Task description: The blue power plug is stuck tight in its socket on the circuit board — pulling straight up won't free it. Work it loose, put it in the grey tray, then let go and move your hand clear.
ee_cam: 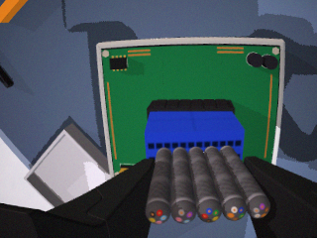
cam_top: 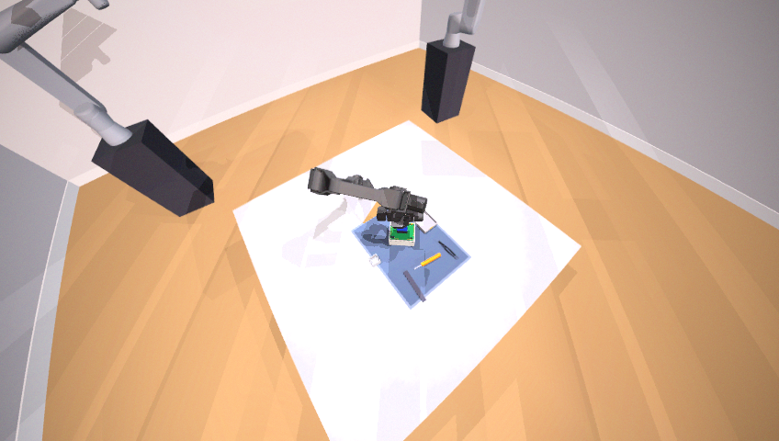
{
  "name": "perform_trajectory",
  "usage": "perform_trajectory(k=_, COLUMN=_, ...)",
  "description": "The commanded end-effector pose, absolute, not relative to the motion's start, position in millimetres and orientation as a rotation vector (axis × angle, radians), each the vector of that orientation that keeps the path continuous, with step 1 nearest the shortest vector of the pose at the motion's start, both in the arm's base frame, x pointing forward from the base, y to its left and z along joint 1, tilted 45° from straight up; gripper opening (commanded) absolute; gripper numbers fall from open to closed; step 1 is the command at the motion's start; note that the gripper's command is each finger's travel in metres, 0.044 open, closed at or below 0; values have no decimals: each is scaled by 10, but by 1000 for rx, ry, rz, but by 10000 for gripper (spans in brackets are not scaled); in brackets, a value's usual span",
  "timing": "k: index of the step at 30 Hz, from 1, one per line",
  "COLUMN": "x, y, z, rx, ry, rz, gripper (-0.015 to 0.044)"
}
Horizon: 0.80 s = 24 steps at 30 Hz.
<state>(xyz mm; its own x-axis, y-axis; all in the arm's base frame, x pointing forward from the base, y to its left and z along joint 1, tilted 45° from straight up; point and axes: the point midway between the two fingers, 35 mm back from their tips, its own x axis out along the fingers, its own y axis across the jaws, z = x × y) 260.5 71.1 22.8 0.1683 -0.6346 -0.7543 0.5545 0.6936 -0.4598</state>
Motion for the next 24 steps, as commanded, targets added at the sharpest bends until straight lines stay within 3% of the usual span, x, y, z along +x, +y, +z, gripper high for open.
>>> perform_trajectory(k=1, x=2584, y=823, z=339, rx=-96, ry=1113, rz=-830, gripper=0)
perform_trajectory(k=11, x=2686, y=953, z=250, rx=-222, ry=1115, rz=-1030, gripper=0)
perform_trajectory(k=24, x=2612, y=930, z=362, rx=-144, ry=1115, rz=-907, gripper=0)
